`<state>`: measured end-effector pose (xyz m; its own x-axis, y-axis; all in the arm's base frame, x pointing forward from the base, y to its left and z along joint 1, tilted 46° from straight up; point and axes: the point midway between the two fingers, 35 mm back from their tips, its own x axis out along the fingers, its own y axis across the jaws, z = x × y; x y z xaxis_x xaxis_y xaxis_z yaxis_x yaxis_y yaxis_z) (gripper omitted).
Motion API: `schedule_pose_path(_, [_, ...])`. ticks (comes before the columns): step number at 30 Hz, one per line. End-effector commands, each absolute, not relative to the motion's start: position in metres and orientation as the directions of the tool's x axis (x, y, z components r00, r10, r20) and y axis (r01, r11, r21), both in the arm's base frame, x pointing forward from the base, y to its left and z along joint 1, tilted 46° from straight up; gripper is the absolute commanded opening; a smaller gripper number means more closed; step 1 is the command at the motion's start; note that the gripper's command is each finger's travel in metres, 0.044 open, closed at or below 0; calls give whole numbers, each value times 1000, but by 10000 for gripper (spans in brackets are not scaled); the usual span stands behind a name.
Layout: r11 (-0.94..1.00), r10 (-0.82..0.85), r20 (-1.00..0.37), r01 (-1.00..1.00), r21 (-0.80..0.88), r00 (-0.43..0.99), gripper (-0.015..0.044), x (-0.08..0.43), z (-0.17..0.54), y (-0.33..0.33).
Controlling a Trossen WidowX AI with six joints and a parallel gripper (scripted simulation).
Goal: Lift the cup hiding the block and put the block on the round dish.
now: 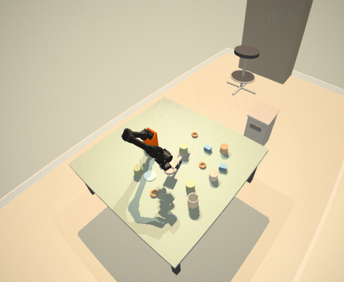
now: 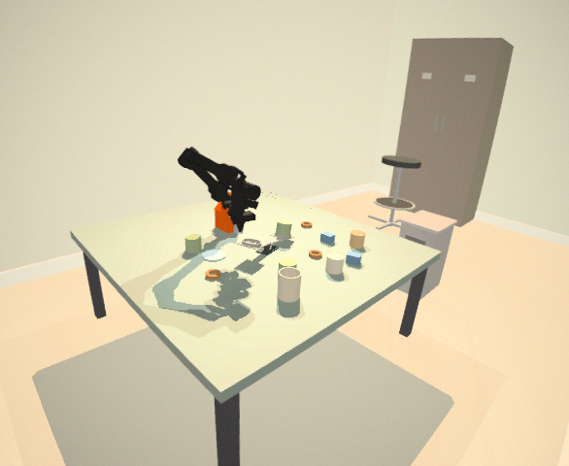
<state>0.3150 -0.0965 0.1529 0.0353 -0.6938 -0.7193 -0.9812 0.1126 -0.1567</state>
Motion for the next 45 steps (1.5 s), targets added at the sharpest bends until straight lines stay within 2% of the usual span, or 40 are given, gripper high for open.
schedule_pose_path(1, [110, -689, -723, -980, -164, 44, 0, 305, 156, -109])
schedule_pose_path(24, [99, -719, -694, -981, -170, 47, 0, 227, 154, -184])
schedule_pose_path(45, [99, -721, -692, -981, -169, 47, 0, 229, 122, -218])
